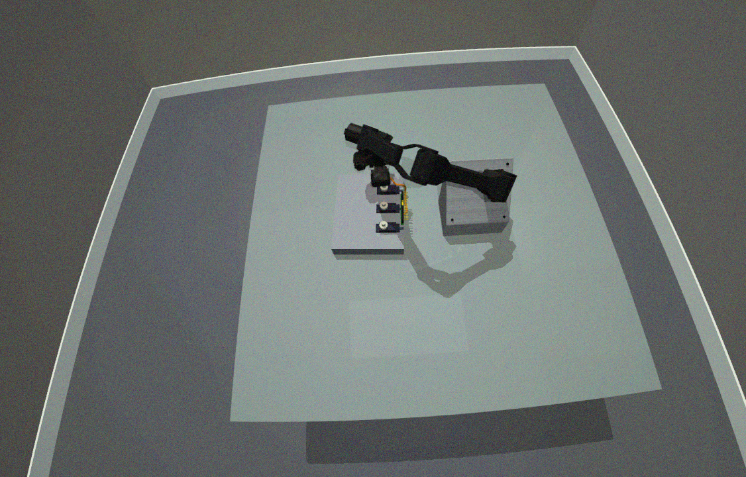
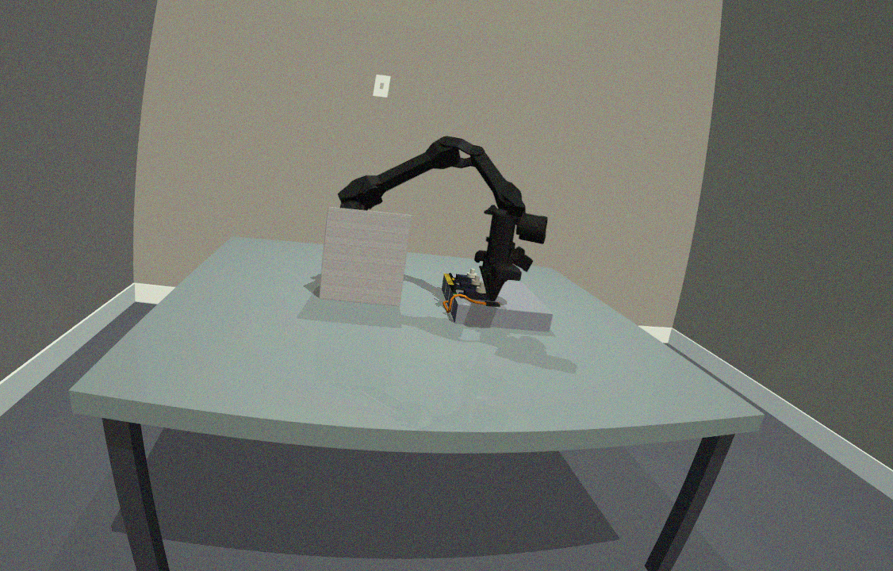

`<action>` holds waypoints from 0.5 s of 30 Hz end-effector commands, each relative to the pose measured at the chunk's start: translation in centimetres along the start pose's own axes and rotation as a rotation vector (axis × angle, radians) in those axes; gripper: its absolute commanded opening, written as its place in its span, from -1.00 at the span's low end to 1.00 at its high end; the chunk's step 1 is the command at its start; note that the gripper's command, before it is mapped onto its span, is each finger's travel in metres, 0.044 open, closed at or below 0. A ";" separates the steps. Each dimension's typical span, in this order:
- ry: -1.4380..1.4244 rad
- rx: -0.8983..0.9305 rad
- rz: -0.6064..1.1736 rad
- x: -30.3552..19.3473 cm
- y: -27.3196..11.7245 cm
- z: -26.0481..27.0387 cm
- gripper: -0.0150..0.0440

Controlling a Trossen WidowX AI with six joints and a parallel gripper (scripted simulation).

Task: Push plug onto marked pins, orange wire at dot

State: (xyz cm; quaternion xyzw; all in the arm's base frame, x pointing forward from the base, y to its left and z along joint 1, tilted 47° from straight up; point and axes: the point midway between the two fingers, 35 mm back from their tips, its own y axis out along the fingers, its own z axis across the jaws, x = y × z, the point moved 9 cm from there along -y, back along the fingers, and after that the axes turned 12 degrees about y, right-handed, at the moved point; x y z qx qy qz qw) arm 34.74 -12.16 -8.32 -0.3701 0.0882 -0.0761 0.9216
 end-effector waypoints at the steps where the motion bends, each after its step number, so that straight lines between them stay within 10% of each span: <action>1: 0.006 0.006 0.003 -0.2 0.8 0.0 -0.10; 15: 0.006 0.006 0.003 -0.2 1.2 0.0 -0.49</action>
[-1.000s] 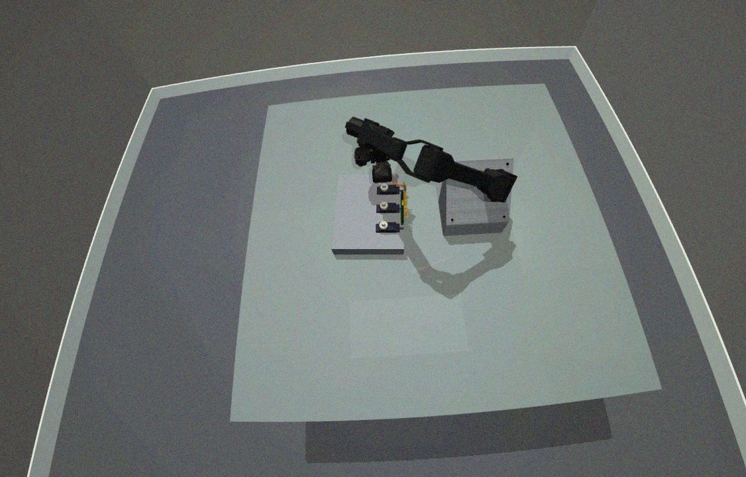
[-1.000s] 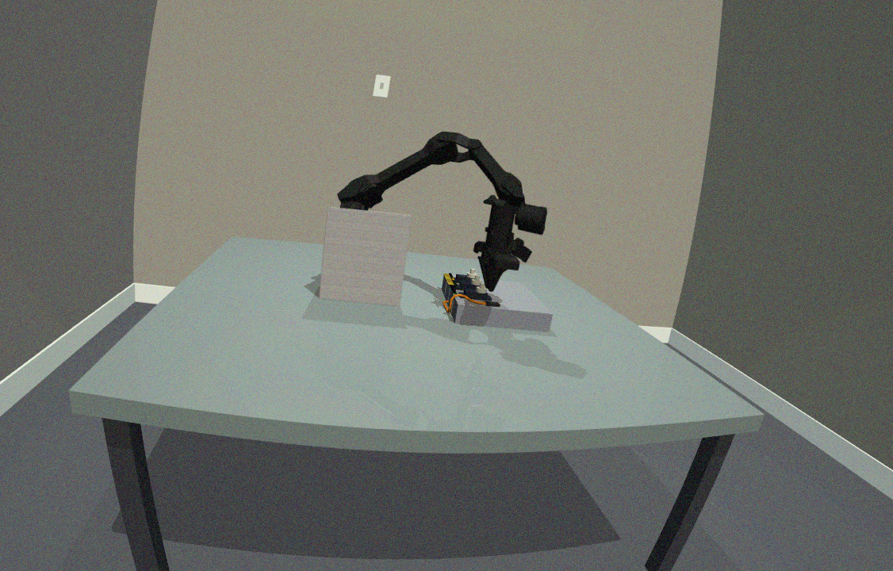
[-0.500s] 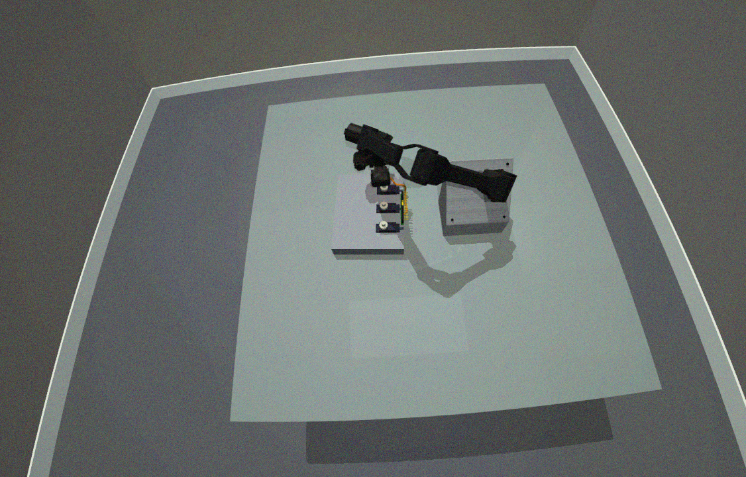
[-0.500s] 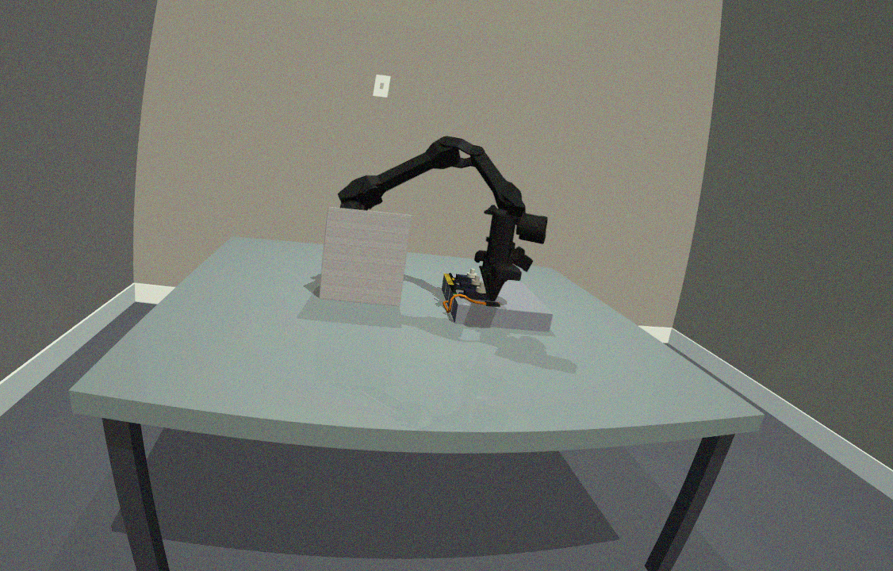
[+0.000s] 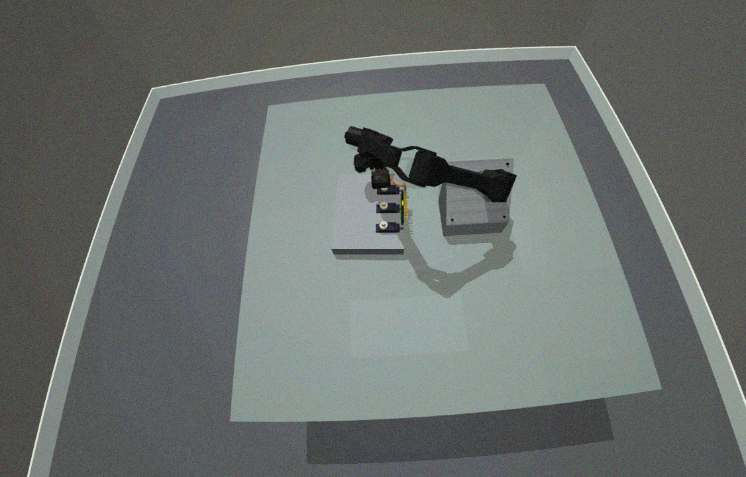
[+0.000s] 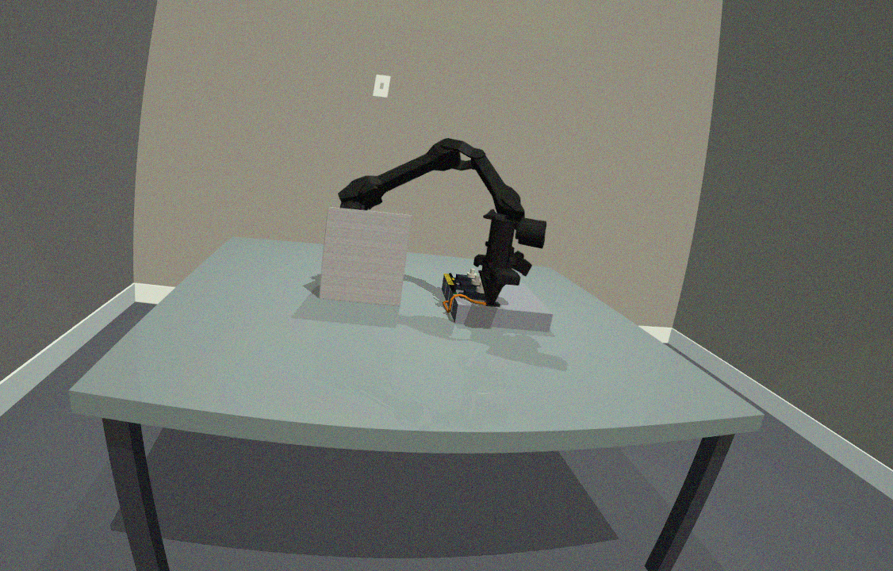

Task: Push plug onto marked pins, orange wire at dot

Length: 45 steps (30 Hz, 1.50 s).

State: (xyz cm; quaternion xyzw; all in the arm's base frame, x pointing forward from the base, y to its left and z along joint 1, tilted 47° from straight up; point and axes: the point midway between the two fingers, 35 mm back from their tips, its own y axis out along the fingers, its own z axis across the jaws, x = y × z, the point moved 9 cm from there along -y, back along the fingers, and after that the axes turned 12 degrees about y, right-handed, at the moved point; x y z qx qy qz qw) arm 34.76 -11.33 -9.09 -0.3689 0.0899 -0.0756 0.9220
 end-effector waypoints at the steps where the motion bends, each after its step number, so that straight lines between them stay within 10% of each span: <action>1: 0.003 0.004 0.001 -0.1 -0.2 0.0 -0.49; 10: 0.003 0.002 0.001 -0.1 -5.6 -0.1 -0.49; 45: 0.056 0.003 0.005 -8.9 -6.7 6.4 -0.49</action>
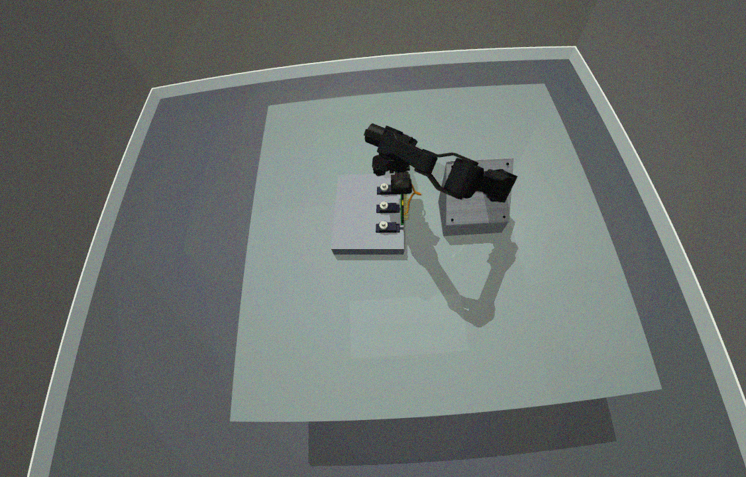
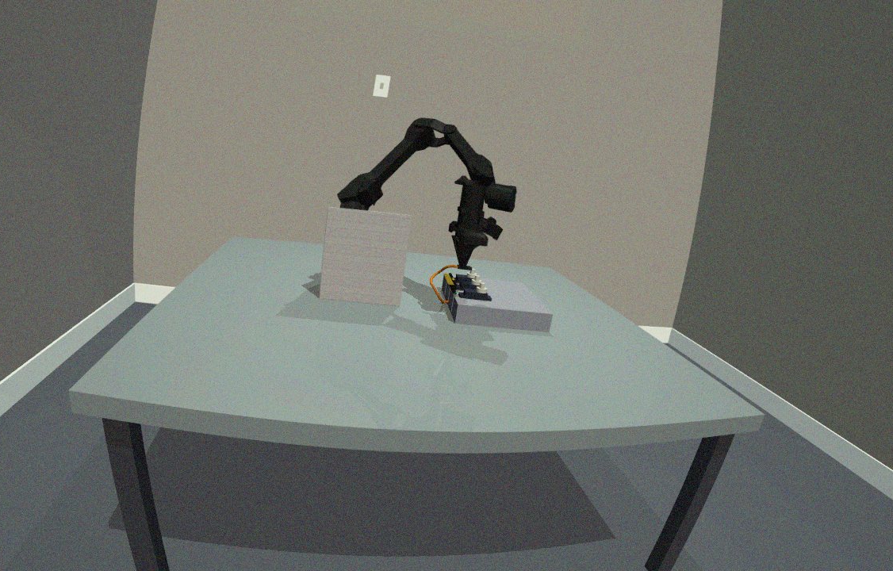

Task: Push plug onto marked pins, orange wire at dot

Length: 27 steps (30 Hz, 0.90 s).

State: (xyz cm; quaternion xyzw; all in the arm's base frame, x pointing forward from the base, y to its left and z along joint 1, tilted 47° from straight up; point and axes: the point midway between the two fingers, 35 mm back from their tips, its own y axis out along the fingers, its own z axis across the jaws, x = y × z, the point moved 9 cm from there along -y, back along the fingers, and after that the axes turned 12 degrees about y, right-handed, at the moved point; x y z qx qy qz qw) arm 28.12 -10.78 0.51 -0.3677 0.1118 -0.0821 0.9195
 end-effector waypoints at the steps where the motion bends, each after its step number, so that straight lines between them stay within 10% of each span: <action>1: 0.012 0.005 0.001 -1.7 0.1 0.8 -0.49; 27: 0.052 0.007 0.004 -9.9 1.3 3.5 -0.49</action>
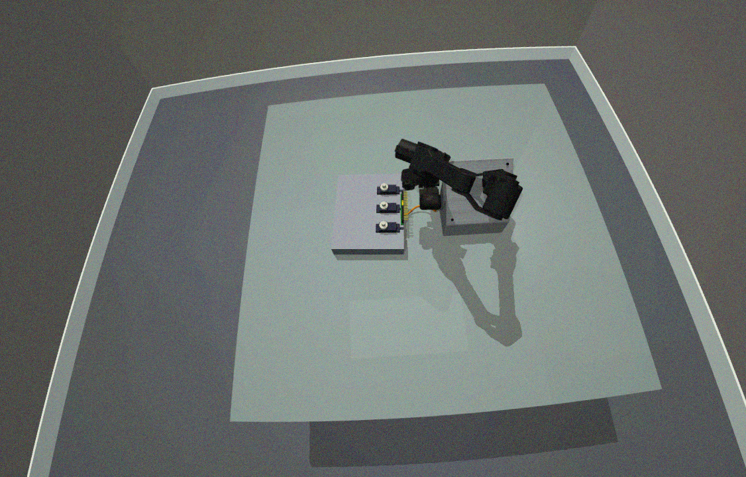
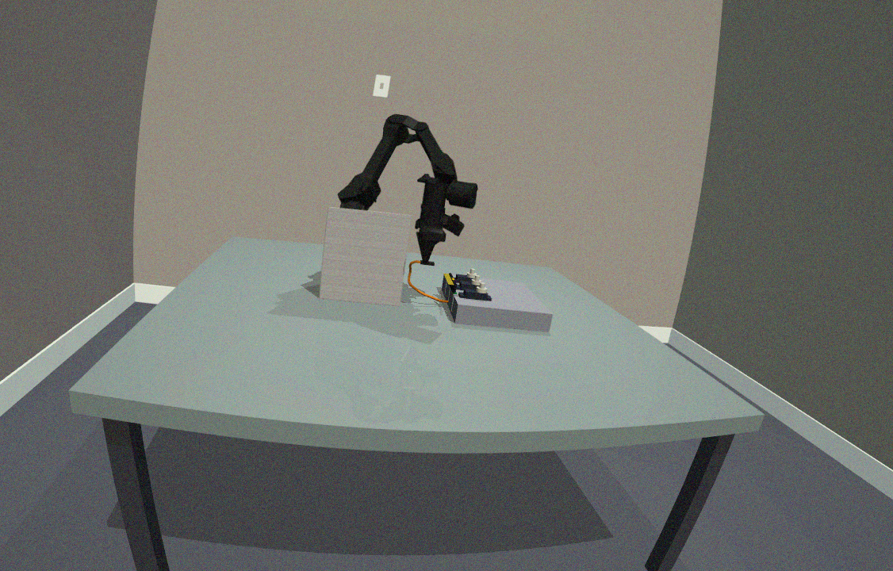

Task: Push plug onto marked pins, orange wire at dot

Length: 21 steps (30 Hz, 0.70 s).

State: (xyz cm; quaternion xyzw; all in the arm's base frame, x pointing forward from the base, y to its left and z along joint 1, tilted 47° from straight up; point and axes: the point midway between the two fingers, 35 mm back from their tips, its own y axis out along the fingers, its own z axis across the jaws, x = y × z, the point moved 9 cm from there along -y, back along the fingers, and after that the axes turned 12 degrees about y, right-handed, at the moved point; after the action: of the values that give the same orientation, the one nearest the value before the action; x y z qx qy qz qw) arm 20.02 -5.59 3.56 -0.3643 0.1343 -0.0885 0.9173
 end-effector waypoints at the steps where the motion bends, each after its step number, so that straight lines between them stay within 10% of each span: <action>1: 0.005 0.004 -0.001 -0.4 0.5 0.1 -0.49; 21: 0.004 0.007 -0.001 1.4 3.9 0.5 -0.49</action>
State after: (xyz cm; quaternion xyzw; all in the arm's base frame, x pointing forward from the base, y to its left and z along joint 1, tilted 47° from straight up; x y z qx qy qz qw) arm 20.52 -2.60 0.86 -0.3628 0.1391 -0.0869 0.9173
